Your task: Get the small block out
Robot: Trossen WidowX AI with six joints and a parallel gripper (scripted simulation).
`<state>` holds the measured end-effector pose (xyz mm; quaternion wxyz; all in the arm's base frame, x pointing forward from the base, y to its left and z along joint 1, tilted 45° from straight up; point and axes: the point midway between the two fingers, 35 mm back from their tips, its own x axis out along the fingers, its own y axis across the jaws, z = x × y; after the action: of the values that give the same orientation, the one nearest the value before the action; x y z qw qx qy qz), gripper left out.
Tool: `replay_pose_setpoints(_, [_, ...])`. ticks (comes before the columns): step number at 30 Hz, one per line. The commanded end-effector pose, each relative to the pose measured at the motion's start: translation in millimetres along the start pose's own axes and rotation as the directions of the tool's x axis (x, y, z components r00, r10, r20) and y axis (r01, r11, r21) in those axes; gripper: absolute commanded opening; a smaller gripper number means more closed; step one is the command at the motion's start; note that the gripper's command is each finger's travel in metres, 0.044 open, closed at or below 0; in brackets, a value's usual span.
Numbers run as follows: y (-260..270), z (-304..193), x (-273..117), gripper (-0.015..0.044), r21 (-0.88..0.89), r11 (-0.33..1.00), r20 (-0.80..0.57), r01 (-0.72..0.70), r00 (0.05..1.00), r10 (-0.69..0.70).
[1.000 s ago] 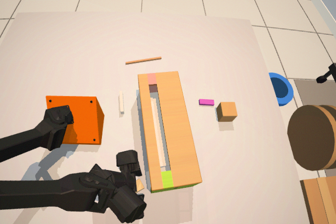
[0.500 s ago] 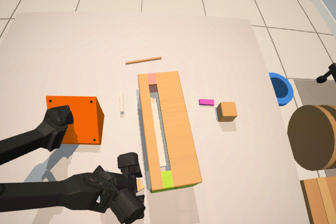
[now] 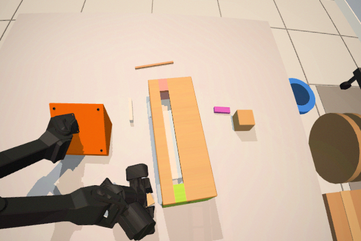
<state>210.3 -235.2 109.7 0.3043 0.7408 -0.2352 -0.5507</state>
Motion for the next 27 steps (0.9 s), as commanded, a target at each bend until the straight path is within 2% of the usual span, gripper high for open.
replay_pose_setpoints(1, [1,-7,-10,0.0042,0.002,1.000,-0.003,-0.001,1.000,0.001])
replay_pose_setpoints(3, [1,-12,-19,0.0000,0.003,1.000,-0.002,0.000,1.000,0.000])
replay_pose_setpoints(10, [1,-24,-52,0.0000,0.005,1.000,-0.001,-0.001,1.000,0.001])
replay_pose_setpoints(14, [1,-25,-56,0.0000,-0.002,1.000,-0.001,-0.002,1.000,0.002])
replay_pose_setpoints(20, [-6,-26,-58,0.0000,-0.226,0.974,0.014,0.010,1.000,-0.007])
replay_pose_setpoints(27, [-15,-28,-61,0.0000,-0.503,0.864,0.033,0.030,0.999,-0.016])
